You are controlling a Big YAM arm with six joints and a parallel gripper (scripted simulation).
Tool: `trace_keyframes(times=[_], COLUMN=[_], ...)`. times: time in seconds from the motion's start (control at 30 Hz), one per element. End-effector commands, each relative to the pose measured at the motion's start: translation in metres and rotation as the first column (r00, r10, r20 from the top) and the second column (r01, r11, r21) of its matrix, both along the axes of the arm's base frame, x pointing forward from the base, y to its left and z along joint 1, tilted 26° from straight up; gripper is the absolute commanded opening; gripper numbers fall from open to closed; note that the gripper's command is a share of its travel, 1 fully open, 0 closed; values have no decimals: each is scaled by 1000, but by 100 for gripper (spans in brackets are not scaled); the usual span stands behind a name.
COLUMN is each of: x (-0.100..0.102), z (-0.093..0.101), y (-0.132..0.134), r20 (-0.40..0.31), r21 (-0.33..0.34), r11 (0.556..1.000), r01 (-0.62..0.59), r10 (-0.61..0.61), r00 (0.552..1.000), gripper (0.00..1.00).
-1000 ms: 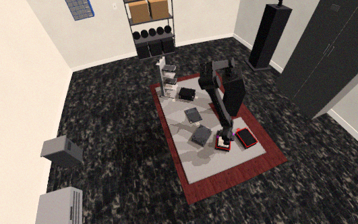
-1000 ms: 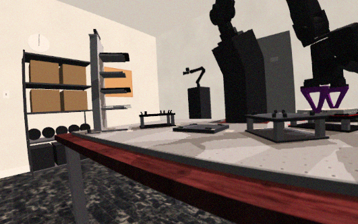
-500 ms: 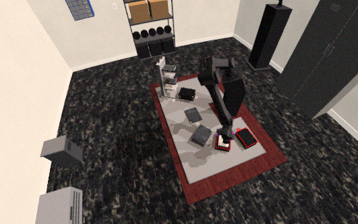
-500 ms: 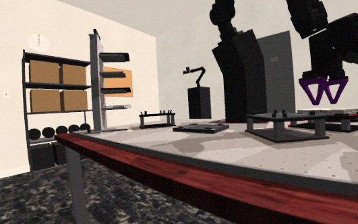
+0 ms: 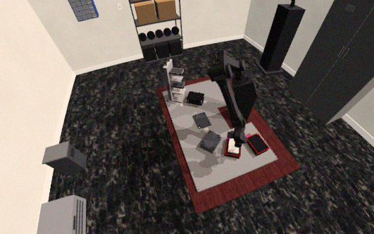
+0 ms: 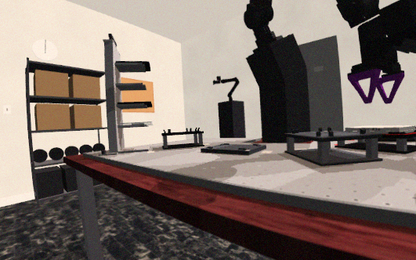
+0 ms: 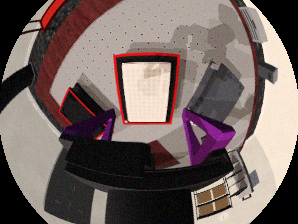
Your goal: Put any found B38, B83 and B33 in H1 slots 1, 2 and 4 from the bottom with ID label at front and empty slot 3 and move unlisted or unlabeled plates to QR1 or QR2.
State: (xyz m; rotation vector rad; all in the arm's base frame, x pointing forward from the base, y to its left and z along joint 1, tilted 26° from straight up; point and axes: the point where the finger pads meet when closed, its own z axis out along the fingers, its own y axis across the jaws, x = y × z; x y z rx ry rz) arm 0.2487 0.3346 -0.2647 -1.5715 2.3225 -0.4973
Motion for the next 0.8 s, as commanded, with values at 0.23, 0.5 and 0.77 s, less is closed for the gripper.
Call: trace_keyframes(times=[0.23,0.5,0.77], x=[-1,-1,-15], z=[2,2,20], y=[3,3,8], r20=[3,3,6], r21=[6,6,9], r11=[1000,1000,1000], r01=[1,1,-5], r10=[-1,-1,5], r00=[1000,1000,1000], gripper=[100,100,100])
